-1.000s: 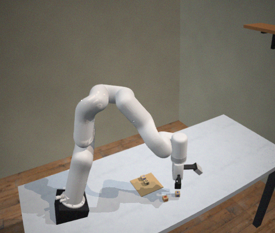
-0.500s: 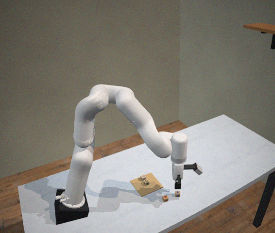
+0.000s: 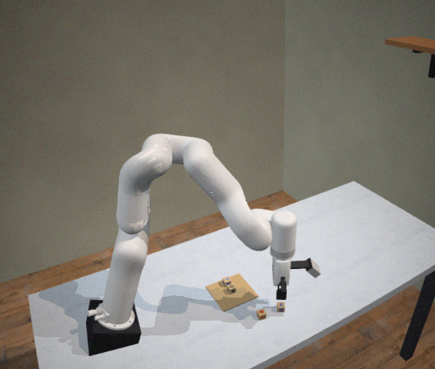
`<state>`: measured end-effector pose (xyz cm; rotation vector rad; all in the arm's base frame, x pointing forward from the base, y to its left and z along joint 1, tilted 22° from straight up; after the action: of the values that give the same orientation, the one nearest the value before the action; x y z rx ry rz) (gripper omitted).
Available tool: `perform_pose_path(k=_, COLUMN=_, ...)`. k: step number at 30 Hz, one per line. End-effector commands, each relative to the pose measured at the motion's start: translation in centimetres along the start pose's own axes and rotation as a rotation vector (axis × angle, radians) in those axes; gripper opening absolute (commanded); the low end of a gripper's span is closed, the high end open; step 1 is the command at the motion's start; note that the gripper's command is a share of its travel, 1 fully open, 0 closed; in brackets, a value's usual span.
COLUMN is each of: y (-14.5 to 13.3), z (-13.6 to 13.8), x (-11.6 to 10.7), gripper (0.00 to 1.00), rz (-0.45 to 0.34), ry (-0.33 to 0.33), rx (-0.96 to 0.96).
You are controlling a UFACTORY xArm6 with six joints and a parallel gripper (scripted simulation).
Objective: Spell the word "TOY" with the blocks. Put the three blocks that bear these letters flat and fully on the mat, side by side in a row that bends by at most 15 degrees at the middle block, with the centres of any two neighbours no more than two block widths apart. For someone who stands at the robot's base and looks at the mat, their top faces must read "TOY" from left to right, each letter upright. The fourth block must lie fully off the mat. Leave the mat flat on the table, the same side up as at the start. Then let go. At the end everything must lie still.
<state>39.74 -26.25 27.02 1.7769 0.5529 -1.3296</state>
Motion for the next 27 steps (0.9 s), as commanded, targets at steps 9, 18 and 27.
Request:
perform_pose_path(k=9, y=0.2, z=0.0, x=0.8, gripper=0.63, rz=0.003, ry=0.0, rx=-0.002)
perform_pose_path(k=18, y=0.2, z=0.1, x=2.0, gripper=0.63, rz=0.003, ry=0.0, rx=-0.002)
perform_pose_path(k=27, y=0.3, z=0.1, x=3.3, gripper=0.63, rz=0.003, ry=0.0, rx=-0.002)
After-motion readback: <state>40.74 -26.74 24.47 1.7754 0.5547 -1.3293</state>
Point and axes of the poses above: the point where the finger pads meet when closed, its own x axis out along the fingers, its own z axis across the jaws, y = z × x, the point moved 5 cm from there along -x, back along the fingers, and after that the axes turned 7 degrees about -x, right-handed, at the moved point
